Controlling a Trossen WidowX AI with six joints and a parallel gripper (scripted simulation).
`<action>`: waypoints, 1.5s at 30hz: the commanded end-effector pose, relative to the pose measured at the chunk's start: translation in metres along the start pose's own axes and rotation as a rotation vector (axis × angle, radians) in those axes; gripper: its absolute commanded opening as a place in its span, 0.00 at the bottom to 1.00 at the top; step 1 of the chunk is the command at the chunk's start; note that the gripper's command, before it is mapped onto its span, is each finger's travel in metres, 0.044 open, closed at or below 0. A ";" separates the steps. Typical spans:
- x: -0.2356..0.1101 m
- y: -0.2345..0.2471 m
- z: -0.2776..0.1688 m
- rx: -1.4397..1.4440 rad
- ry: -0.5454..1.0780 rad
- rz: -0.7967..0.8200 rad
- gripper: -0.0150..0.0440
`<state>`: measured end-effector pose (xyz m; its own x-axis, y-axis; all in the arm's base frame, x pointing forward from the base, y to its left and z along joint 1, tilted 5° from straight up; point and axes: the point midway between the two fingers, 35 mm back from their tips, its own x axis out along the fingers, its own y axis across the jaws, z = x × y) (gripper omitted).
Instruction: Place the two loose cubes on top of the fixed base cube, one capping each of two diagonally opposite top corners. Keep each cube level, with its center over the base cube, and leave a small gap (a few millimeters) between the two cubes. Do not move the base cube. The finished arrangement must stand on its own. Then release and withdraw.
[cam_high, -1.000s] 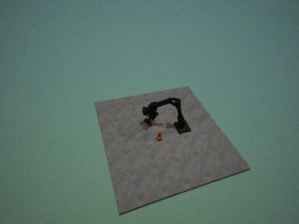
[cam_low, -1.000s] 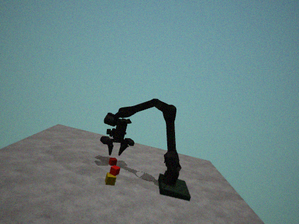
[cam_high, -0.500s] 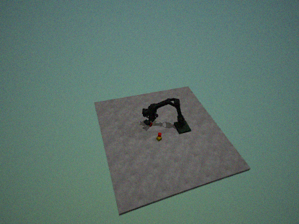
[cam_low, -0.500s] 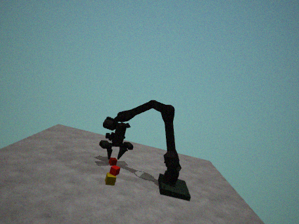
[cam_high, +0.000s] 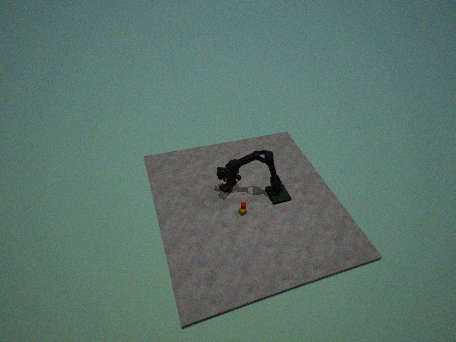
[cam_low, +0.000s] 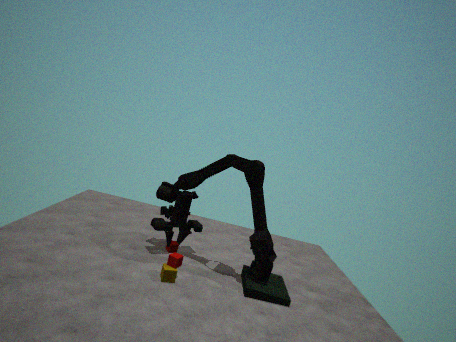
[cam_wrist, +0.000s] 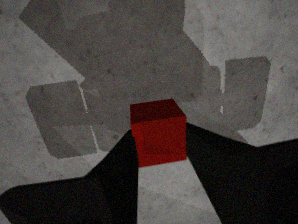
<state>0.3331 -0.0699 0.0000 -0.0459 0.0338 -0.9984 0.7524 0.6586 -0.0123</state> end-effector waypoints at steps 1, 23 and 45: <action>0.000 0.000 0.000 0.005 -0.003 -0.002 0.43; -0.063 0.003 0.004 0.005 -0.004 -0.002 0.43; -0.109 0.009 -0.008 -0.092 -0.004 -0.002 0.43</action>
<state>0.3385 -0.0698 0.1069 -0.0482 0.0347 -0.9982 0.7334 0.6797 -0.0118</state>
